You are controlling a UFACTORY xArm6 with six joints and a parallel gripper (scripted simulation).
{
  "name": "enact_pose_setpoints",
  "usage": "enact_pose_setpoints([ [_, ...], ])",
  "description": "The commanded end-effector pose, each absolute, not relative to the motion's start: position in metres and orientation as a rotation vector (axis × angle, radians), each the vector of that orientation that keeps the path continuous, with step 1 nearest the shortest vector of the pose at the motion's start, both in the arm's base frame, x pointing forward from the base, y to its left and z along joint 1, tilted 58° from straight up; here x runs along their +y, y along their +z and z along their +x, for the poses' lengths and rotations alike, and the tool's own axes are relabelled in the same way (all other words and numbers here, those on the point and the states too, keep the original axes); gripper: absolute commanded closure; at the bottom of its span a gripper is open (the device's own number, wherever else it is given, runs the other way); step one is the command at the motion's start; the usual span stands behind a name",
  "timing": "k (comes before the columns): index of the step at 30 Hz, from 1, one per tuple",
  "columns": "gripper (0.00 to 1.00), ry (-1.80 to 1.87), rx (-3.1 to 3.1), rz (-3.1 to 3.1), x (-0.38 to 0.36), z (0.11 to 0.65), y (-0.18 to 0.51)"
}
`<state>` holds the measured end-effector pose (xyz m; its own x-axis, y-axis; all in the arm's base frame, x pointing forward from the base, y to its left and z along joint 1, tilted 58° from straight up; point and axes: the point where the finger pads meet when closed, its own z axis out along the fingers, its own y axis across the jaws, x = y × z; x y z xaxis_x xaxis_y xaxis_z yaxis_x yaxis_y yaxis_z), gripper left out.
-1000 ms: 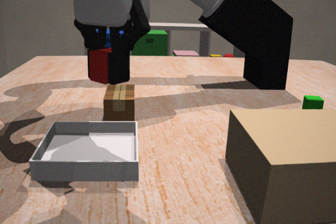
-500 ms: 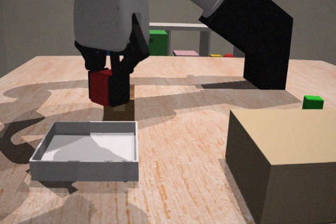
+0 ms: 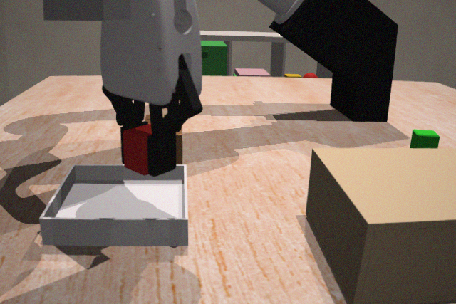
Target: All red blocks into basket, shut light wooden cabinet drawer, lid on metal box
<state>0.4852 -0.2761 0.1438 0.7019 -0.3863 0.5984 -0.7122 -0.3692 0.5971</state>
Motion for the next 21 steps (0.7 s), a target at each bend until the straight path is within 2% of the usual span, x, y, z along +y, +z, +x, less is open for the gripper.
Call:
enact_pose_setpoints([
  [1,1.0,0.456,-0.842,1.999,-0.287,0.487,0.138],
  [21,1.0,0.456,-0.842,1.999,-0.313,0.486,0.121],
])
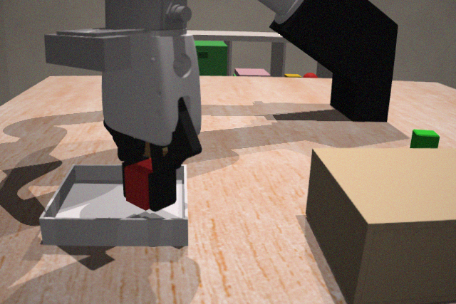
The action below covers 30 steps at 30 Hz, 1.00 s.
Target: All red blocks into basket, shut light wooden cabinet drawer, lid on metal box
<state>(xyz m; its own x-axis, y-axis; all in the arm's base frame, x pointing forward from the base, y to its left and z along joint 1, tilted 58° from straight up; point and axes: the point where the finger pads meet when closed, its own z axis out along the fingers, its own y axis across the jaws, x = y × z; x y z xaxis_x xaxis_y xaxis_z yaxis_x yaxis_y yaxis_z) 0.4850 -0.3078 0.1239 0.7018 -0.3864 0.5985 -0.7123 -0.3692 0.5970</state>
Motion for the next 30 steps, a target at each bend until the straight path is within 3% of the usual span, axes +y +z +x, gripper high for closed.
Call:
enact_pose_setpoints([
  [1,1.0,0.456,-0.842,1.999,-0.3141,0.4865,0.1205],
  [30,1.0,0.456,-0.842,1.999,-0.3232,0.4864,0.1148],
])
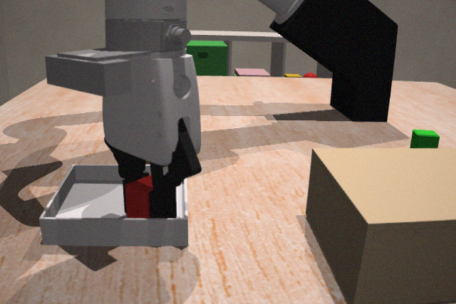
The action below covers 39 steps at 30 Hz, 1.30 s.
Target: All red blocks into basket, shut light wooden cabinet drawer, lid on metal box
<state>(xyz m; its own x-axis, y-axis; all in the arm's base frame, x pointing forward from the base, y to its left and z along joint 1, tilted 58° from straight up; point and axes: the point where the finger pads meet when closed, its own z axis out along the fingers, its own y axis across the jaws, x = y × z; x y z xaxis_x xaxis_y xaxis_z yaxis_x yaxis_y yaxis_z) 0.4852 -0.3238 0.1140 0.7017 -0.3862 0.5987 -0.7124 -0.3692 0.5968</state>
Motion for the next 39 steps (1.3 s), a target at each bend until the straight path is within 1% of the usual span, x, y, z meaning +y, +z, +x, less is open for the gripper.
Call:
enact_pose_setpoints([
  [1,1.0,0.456,-0.842,1.999,-0.3232,0.4864,0.1148],
  [11,1.0,0.456,-0.842,1.999,-0.3232,0.4864,0.1148],
  [12,0.41,0.456,-0.842,1.999,-0.3232,0.4864,0.1148],
  [39,0.41,0.456,-0.842,1.999,-0.3232,0.4864,0.1148],
])
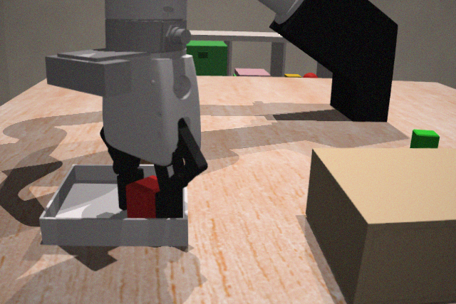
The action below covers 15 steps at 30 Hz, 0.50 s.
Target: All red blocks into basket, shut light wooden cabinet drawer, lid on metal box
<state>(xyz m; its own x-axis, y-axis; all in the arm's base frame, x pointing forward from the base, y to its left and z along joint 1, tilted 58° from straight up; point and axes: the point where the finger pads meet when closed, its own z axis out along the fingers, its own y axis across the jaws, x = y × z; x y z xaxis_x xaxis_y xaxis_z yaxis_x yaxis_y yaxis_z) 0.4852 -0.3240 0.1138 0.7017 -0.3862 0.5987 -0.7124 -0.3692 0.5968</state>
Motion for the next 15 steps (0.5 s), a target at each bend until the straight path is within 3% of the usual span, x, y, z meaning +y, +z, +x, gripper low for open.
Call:
enact_pose_setpoints([
  [1,0.41,0.456,-0.842,1.999,-0.3232,0.4864,0.1148],
  [15,0.41,0.456,-0.842,1.999,-0.3194,0.4864,0.1172],
])
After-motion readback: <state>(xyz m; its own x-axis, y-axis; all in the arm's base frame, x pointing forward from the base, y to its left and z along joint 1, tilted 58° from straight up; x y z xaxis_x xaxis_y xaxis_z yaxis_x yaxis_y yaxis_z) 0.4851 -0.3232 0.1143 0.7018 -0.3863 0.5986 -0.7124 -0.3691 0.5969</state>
